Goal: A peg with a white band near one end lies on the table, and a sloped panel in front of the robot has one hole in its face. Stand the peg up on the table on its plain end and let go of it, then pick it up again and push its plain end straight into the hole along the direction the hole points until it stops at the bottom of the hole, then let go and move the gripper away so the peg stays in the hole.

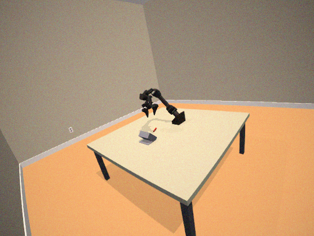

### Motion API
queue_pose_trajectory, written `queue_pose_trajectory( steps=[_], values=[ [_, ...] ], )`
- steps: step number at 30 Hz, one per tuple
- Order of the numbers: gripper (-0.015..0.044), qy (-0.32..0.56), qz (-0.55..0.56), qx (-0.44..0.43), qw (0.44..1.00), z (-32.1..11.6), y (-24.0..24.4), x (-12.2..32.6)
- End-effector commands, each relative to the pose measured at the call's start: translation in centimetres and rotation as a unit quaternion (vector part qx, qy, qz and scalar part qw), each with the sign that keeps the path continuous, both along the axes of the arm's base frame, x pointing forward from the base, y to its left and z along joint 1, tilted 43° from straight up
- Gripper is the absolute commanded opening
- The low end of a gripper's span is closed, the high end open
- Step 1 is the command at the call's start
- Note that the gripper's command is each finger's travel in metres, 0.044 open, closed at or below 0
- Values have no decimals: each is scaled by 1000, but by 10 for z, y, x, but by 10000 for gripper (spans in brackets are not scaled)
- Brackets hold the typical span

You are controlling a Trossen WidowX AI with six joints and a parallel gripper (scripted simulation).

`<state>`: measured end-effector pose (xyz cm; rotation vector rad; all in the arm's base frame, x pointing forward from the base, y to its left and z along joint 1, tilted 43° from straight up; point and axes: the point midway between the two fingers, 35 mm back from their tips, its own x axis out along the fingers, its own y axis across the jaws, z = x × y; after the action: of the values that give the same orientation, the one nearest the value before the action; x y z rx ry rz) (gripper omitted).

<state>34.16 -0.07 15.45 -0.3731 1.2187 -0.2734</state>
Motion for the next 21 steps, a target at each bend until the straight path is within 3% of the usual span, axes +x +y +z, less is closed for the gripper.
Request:
queue_pose_trajectory(
  steps=[1, 15, 21],
  values=[
    [440, 55, -2, -44, 998, -16, -23, -9],
    [440, 257, 2, -161, 953, -47, -101, -54],
    [440, 267, 3, -165, 949, -48, -104, -57]
  ],
)
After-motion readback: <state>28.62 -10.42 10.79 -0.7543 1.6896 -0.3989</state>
